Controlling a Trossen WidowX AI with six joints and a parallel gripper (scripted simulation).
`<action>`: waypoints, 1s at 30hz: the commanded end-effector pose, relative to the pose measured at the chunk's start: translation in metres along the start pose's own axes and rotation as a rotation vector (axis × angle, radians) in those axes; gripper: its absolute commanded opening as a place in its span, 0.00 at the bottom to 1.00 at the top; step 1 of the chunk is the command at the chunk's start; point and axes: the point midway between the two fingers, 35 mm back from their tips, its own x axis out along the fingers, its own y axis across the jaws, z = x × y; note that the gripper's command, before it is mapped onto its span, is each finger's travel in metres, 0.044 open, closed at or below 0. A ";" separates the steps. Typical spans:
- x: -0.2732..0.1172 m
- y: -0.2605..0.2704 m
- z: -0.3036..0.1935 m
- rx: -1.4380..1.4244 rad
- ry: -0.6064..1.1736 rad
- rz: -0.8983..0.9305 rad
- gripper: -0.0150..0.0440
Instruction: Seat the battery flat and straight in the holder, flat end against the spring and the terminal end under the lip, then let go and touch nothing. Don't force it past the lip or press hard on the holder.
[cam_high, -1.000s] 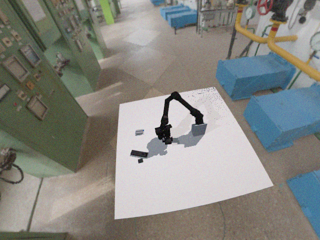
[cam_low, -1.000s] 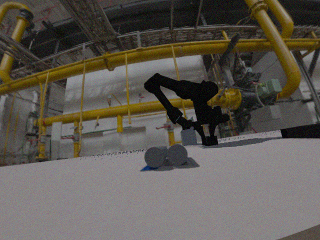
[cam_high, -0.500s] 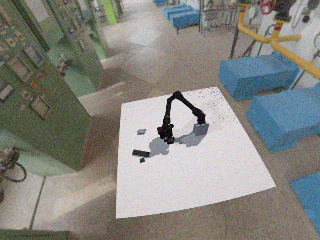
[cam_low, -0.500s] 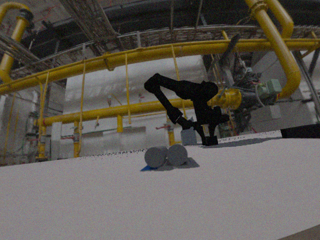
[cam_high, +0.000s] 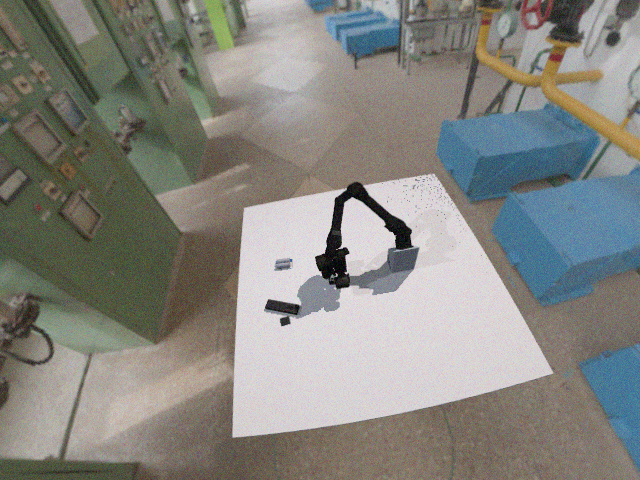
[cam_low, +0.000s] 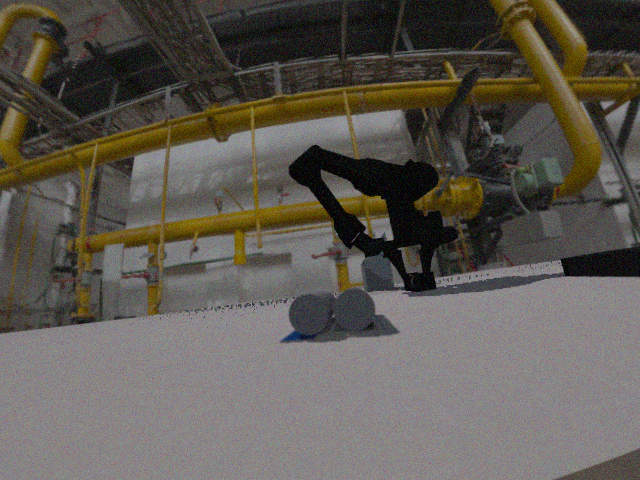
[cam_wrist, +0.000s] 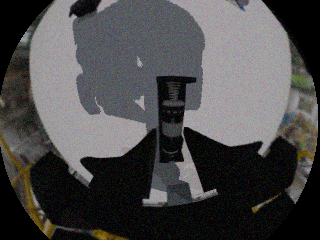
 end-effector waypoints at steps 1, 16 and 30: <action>-0.008 -0.001 0.004 0.013 -0.013 0.007 0.57; -0.070 0.003 0.004 0.011 -0.012 0.011 0.92; -0.085 0.005 -0.001 0.013 -0.013 0.011 1.00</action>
